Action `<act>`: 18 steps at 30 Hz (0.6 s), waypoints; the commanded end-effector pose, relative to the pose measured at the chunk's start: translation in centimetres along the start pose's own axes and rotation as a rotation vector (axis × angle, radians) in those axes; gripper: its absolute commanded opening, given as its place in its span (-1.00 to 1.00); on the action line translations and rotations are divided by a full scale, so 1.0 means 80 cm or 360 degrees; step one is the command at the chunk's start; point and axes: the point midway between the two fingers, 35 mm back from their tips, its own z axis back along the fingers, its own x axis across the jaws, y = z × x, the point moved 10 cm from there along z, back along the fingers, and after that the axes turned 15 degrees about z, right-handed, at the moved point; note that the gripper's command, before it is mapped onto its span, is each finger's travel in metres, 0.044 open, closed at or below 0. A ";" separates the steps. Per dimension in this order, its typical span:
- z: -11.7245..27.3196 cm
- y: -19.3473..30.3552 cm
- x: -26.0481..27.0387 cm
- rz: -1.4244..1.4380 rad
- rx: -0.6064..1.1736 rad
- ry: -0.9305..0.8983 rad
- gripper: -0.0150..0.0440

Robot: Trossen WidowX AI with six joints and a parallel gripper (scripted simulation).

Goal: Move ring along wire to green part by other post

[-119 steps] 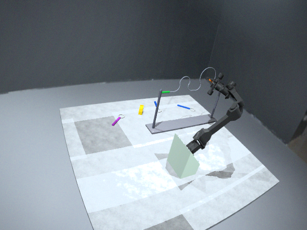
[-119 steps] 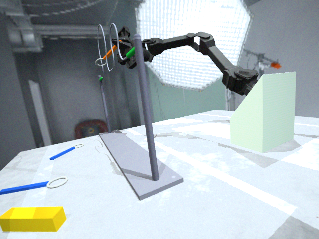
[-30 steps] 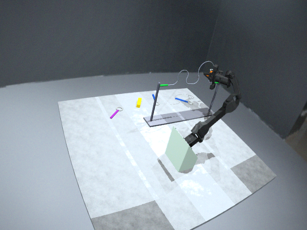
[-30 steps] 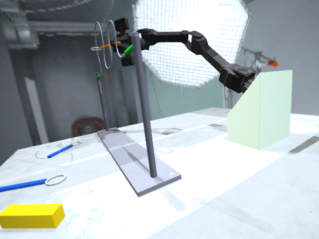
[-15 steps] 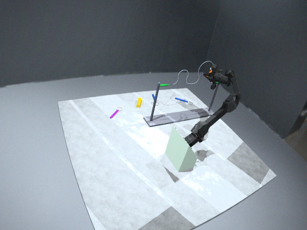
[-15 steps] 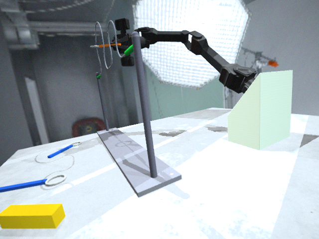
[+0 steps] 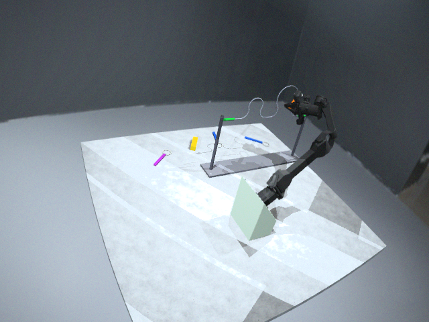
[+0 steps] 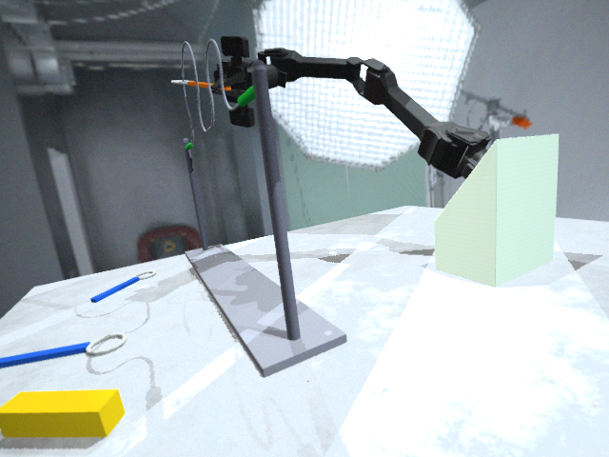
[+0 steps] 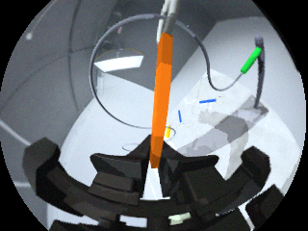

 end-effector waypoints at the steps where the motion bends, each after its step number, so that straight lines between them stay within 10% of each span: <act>1: 0.001 -0.001 0.003 0.0078 -0.0003 0.0044 -1.00; 18: -0.001 0.001 0.008 0.0366 0.0013 0.0233 -1.00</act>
